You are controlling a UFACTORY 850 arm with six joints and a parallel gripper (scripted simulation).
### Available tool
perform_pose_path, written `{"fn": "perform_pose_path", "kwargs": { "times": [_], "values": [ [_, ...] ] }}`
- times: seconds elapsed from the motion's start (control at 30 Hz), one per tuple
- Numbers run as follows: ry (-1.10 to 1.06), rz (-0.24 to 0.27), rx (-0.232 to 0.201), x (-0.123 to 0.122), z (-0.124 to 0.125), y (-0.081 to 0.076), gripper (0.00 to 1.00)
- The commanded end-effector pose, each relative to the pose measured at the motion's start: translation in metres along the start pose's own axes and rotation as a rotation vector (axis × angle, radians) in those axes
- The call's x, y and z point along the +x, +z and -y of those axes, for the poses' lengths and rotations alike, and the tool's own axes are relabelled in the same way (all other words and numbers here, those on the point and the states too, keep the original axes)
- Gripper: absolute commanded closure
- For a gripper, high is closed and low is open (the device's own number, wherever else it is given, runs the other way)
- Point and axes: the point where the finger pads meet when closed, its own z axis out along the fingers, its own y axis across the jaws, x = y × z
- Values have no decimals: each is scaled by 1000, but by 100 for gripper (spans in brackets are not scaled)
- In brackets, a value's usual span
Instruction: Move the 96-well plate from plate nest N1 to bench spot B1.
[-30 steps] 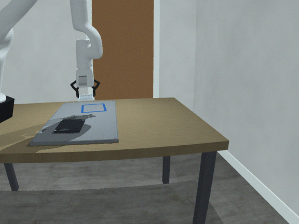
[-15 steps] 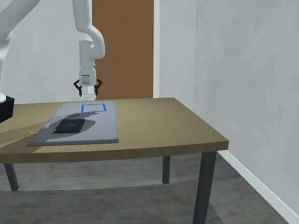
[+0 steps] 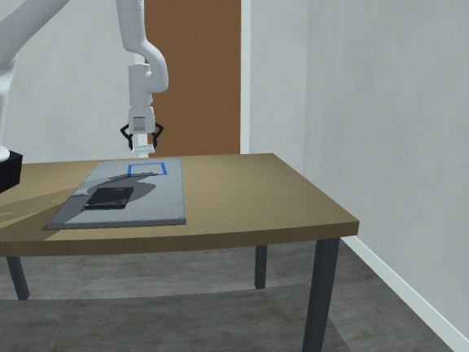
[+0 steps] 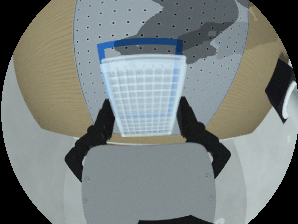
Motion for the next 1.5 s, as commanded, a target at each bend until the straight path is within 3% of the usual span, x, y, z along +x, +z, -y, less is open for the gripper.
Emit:
{"fn": "perform_pose_path", "kwargs": {
  "times": [0.0, 0.2, 1.47],
  "values": [
    [0, 0, 1, -12, 6, 0, 100],
    [0, 0, 1, -25, 11, 0, 100],
    [0, 0, 0, -24, 10, 4, 100]
  ]
}}
